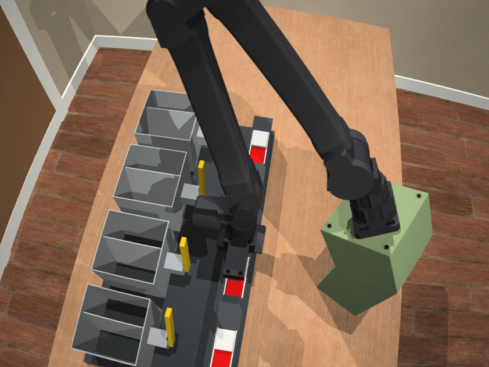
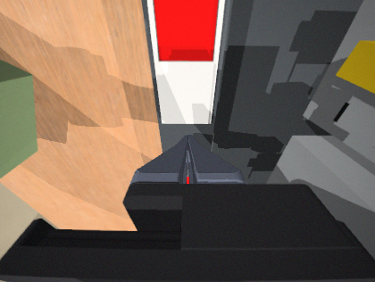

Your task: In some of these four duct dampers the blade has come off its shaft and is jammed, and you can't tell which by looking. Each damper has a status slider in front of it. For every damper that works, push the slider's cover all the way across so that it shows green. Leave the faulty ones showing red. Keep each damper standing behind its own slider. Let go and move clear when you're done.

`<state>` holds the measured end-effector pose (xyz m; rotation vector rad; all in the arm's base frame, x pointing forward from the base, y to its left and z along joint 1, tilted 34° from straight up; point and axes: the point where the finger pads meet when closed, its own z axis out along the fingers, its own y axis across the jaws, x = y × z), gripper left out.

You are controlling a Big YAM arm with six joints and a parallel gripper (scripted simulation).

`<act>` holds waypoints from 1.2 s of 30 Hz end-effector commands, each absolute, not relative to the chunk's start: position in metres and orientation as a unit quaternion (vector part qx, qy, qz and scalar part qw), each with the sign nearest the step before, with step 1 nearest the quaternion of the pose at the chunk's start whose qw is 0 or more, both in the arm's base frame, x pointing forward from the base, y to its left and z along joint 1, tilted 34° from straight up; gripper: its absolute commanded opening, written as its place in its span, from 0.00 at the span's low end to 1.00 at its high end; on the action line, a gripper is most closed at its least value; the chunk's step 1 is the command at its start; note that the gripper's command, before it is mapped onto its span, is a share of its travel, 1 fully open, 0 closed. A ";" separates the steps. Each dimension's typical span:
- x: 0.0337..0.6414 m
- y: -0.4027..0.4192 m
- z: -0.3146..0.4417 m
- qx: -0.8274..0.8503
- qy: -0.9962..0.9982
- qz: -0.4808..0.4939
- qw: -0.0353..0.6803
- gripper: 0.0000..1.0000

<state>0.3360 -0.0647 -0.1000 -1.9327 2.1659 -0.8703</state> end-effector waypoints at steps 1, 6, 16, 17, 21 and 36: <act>0.323 -0.062 -0.108 -0.640 0.714 -0.279 0.050 0.00; 0.323 -0.062 -0.108 -0.640 0.714 -0.279 0.050 0.00; 0.330 -0.066 -0.108 -0.637 0.715 -0.283 0.052 0.00; 0.333 -0.067 -0.108 -0.637 0.715 -0.284 0.053 0.00; 0.338 -0.067 -0.109 -0.639 0.712 -0.287 0.055 0.00; 0.341 -0.070 -0.114 -0.637 0.713 -0.287 0.055 0.00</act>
